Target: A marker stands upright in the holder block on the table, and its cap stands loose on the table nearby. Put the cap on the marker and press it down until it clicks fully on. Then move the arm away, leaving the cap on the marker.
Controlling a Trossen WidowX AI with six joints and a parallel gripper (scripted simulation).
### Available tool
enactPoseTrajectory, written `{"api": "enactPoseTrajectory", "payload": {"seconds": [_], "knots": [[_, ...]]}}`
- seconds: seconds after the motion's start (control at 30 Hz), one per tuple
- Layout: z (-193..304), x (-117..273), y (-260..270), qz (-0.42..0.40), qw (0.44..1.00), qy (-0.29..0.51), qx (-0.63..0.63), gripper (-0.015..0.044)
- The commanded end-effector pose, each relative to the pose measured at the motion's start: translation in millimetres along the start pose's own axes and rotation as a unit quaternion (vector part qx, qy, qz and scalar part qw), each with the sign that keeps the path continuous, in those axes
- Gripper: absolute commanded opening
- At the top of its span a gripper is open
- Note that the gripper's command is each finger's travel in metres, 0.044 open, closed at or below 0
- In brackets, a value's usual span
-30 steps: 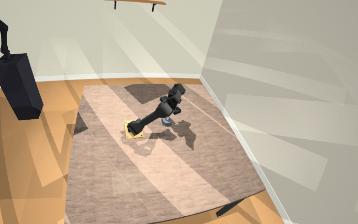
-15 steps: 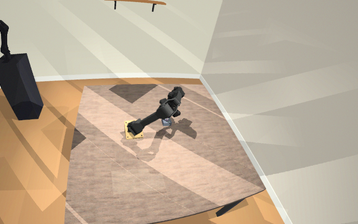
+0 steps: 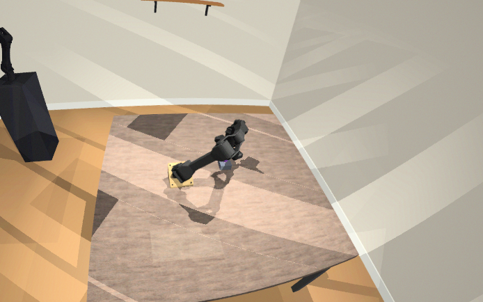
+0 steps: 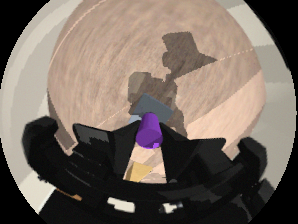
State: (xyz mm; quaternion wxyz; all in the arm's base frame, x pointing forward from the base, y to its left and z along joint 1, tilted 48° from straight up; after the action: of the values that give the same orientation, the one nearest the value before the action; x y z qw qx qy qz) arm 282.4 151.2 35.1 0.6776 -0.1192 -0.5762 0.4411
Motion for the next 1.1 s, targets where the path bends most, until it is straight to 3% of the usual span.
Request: {"api": "enactPoseTrajectory", "payload": {"seconds": [0.0,0.27,0.83,0.93,1.07], "knots": [[0,-1,0,0.003,1.0,0.0,0.002,0.0],[0,-1,0,0.003,1.0,0.0,0.002,0.0],[0,-1,0,0.0,1.0,0.0,0.0,0.044],[-1,9,0,0.0,1.0,0.0,0.001,0.044],[-1,64,1,-0.001,1.0,0.0,0.001,0.044]]}}
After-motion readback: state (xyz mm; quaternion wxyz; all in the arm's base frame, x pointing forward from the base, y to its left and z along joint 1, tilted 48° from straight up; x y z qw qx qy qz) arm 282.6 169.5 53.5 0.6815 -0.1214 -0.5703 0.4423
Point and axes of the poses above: the point midway between the two fingers, 35 mm back from their tips, its own x axis back along the fingers, its own y axis across the jaws, z = x × y, the point moved 9 cm from there along x, back along the fingers, and after that the axes turned 7 degrees about x, right-handed, at the moved point
